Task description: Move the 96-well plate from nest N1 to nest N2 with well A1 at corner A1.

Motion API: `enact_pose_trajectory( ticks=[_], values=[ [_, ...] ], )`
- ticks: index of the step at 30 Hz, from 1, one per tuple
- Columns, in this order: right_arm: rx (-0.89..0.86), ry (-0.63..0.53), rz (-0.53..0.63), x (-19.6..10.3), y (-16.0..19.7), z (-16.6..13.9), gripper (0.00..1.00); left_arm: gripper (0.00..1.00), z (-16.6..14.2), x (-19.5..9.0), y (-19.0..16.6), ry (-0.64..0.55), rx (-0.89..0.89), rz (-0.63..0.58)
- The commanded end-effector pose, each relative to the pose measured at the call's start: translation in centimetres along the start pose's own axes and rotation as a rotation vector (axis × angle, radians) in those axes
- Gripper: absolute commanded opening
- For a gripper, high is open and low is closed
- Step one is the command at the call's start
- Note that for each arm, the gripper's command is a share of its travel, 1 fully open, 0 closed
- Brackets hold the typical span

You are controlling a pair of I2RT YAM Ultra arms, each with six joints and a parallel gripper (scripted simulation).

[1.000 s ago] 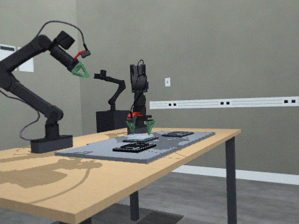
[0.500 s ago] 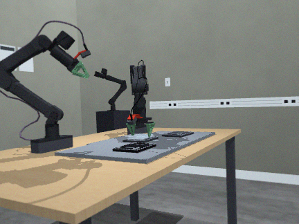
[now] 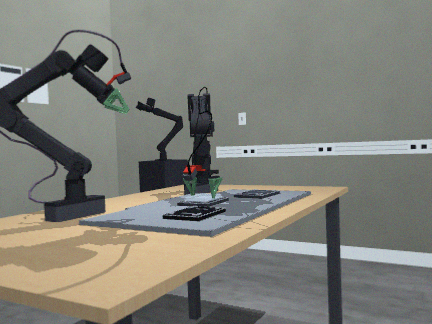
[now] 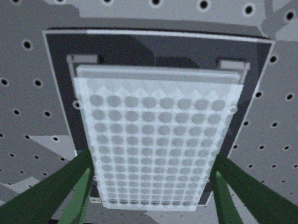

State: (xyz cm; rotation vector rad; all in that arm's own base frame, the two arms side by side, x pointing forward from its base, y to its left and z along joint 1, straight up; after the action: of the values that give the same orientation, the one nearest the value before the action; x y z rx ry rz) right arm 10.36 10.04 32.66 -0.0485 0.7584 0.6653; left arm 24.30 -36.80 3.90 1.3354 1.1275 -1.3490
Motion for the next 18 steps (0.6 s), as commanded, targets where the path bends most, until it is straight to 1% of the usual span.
enact_pose_trajectory(
  ticks=[1, 4, 5, 6, 8, 15, 18],
  values=[
    [0.000, -0.033, 0.007, -0.8, 0.3, 0.6, 1.00, 0.83, 0.2, -0.6, 0.2, -0.011, 0.007, 0.022],
    [0.000, -0.033, 0.007, -0.8, 0.3, 0.6, 1.00, 0.79, 0.2, -0.6, 0.2, -0.011, 0.007, 0.022],
    [0.000, -0.033, 0.007, -0.8, 0.3, 0.6, 1.00, 0.67, 0.2, -0.6, 0.2, -0.011, 0.007, 0.022],
    [0.000, -0.033, 0.007, -0.8, 0.3, 0.6, 1.00, 0.79, 0.2, -0.6, 0.2, -0.011, 0.007, 0.022],
    [0.000, -0.033, 0.007, -0.8, 0.3, 0.6, 1.00, 0.79, 0.2, -0.6, 0.2, -0.011, 0.007, 0.022],
    [0.000, -0.033, 0.007, -0.8, 0.3, 0.6, 1.00, 0.79, 0.3, -4.5, 0.0, -0.016, 0.018, 0.028],
    [0.000, -0.033, 0.007, -0.8, 0.3, 0.6, 1.00, 0.79, 0.3, -5.2, 0.0, -0.016, 0.016, 0.027]
  ],
)
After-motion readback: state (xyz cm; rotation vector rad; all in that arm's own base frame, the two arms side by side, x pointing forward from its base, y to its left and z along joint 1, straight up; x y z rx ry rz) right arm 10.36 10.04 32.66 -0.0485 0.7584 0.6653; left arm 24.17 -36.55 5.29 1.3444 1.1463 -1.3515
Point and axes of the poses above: on each arm, the point where the finger pads meet when closed, its own x axis out along the fingers, its own y axis across the jaws, z = x × y, the point moved 4 cm from there along -x, back along the fingers, and after that the axes turned 13 degrees about x, right-handed, at the moved point
